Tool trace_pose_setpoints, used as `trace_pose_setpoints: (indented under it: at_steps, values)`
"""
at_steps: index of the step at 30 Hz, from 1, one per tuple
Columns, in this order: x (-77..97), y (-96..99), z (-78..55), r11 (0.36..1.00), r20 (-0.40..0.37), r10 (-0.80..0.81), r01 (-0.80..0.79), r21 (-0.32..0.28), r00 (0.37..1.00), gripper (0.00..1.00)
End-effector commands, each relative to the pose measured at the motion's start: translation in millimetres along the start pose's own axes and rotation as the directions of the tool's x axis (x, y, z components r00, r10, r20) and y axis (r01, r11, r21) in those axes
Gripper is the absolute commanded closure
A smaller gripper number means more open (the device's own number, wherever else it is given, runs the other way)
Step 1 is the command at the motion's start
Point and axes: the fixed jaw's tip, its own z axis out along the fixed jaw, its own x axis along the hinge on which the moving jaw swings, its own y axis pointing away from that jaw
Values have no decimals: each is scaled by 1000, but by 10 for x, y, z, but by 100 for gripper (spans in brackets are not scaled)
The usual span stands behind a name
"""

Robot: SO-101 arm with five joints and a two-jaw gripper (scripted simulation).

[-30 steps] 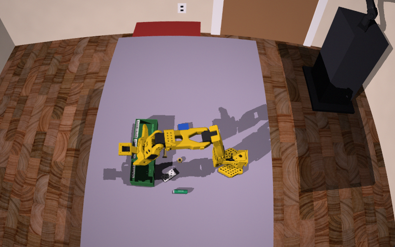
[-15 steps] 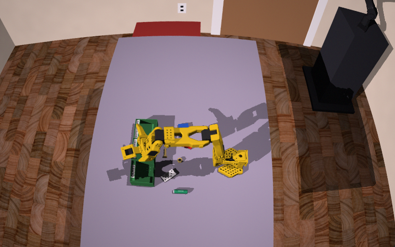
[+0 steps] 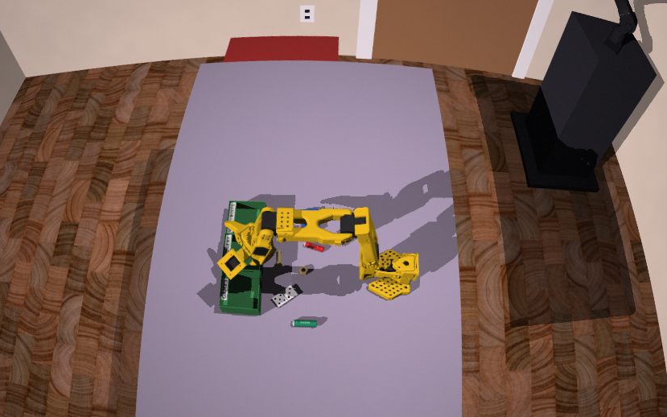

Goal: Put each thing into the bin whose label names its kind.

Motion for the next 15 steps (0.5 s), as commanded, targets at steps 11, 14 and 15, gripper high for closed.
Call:
trace_pose_setpoints:
  at_steps: [11, 14, 15]
  values:
    - [376, 11, -56, 899, -62, -431, 422, -118, 900, 60]
    - [401, 16, -55, 886, -62, -456, 446, -131, 888, 62]
    - [425, 22, -54, 872, -62, -480, 468, -144, 875, 63]
